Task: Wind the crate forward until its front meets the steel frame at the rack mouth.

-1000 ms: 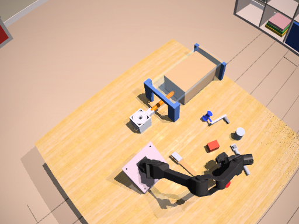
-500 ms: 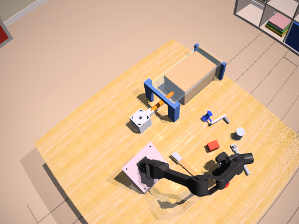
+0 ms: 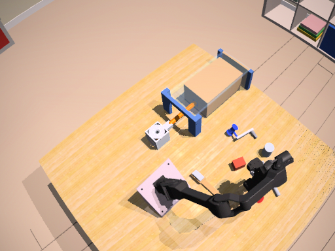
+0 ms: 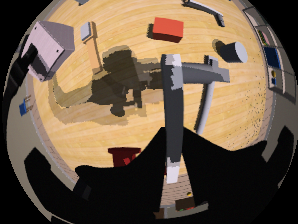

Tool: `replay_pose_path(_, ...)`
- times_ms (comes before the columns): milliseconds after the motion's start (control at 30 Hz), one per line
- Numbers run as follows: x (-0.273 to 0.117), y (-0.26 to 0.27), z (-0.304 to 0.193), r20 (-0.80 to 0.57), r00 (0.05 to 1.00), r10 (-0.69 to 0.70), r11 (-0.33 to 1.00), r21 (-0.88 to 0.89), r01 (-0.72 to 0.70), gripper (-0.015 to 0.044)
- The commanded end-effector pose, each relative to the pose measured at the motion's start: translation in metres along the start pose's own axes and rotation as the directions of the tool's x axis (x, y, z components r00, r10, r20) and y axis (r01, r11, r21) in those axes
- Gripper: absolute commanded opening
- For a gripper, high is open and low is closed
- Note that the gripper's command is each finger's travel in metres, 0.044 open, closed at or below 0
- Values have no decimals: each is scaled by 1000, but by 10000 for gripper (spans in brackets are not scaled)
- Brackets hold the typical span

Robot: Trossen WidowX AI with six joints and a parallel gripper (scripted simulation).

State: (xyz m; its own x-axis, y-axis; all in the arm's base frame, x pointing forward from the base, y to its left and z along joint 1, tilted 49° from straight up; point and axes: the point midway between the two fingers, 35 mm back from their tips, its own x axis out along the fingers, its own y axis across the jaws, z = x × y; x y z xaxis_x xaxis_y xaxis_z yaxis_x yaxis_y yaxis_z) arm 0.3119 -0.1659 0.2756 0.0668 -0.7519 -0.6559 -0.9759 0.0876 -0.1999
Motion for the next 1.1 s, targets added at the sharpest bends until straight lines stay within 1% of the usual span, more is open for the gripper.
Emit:
replay_pose_path(0, -12, 4, -6, -8, 1000, -8, 1000, 16, 8, 0)
replay_pose_path(367, -12, 4, -6, -8, 1000, -8, 1000, 16, 8, 0)
replay_pose_path(433, -9, 1, 2, 1, 1000, -1, 1000, 16, 1, 0)
replay_pose_path(733, -12, -25, 87, 86, 996, -18, 992, 122, 7, 0)
replay_pose_path(1067, -20, -26, 190, 176, 984, 3, 977, 208, -41, 0)
